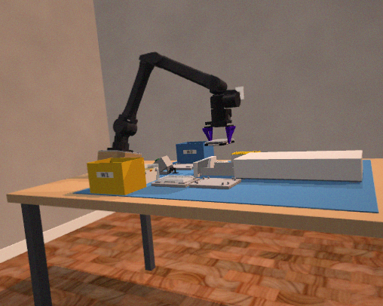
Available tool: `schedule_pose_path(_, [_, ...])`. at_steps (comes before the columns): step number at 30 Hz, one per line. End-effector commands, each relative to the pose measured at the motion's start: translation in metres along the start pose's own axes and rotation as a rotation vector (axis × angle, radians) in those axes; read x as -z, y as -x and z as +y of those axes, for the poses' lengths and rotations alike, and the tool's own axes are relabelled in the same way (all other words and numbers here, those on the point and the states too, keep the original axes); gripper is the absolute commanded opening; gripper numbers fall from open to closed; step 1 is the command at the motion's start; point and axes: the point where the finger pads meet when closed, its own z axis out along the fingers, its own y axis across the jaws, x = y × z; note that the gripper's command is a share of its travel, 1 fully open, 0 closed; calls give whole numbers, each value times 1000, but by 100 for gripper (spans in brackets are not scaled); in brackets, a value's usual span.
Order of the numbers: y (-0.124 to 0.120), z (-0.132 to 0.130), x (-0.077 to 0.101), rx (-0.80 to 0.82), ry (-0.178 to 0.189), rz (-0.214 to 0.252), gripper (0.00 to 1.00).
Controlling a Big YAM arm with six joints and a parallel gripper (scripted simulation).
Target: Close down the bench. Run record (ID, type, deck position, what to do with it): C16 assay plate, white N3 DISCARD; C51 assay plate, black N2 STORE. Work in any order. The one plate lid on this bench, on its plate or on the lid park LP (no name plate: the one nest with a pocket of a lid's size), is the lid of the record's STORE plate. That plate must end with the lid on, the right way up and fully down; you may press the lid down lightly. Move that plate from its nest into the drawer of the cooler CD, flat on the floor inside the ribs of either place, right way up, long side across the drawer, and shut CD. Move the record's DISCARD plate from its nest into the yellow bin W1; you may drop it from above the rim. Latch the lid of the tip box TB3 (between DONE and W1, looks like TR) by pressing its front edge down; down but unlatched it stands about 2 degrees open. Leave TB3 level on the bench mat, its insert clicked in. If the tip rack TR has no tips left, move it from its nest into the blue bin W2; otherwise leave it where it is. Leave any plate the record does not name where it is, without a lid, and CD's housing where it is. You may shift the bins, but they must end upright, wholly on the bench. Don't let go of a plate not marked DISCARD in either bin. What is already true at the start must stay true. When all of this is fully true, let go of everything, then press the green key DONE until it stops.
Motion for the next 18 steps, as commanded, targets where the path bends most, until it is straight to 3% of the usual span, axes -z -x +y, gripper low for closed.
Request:
schedule_pose_path(1, [-6,-24,25,3,-59,4,0])
schedule_pose_path(18, [-7,-25,24,3,-57,4,0])
